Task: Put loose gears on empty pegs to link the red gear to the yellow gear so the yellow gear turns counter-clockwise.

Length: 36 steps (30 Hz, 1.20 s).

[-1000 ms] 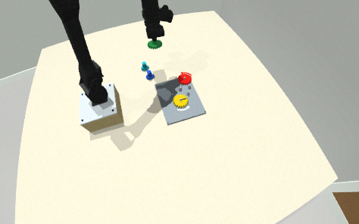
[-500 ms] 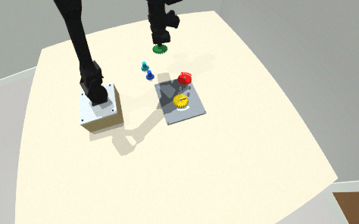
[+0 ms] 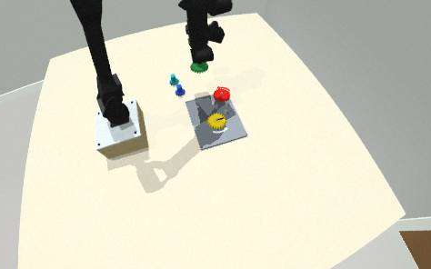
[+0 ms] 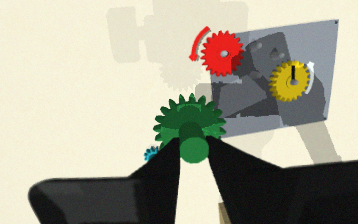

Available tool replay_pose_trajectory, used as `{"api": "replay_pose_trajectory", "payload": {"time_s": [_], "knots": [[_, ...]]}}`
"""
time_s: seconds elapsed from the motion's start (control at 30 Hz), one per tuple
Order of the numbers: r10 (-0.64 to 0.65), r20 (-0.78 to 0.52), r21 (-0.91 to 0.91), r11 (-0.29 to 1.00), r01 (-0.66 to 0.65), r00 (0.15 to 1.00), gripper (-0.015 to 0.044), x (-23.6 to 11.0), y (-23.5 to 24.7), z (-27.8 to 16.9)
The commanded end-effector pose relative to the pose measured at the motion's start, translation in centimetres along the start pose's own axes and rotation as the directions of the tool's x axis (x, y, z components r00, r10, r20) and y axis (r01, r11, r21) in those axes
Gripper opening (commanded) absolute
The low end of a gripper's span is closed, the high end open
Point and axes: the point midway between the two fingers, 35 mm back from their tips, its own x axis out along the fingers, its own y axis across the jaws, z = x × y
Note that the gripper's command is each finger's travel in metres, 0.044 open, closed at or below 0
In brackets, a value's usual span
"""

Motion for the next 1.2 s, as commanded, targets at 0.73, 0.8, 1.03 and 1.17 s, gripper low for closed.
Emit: {"api": "replay_pose_trajectory", "payload": {"time_s": [0.73, 0.8, 1.03, 1.17], "knots": [[-0.008, 0.004, 0.001, 1.000, 0.008, 1.000, 0.0000, 3.0, -5.8, 2.7], [-0.009, 0.004, -0.003, 1.000, 0.009, 1.000, 0.0000, 3.2, -6.3, 2.8], [-0.012, 0.006, -0.018, 1.000, 0.012, 1.000, 0.0000, 4.0, -8.0, 3.3], [-0.013, 0.007, -0.027, 1.000, 0.013, 1.000, 0.0000, 4.4, -9.0, 3.6]]}}
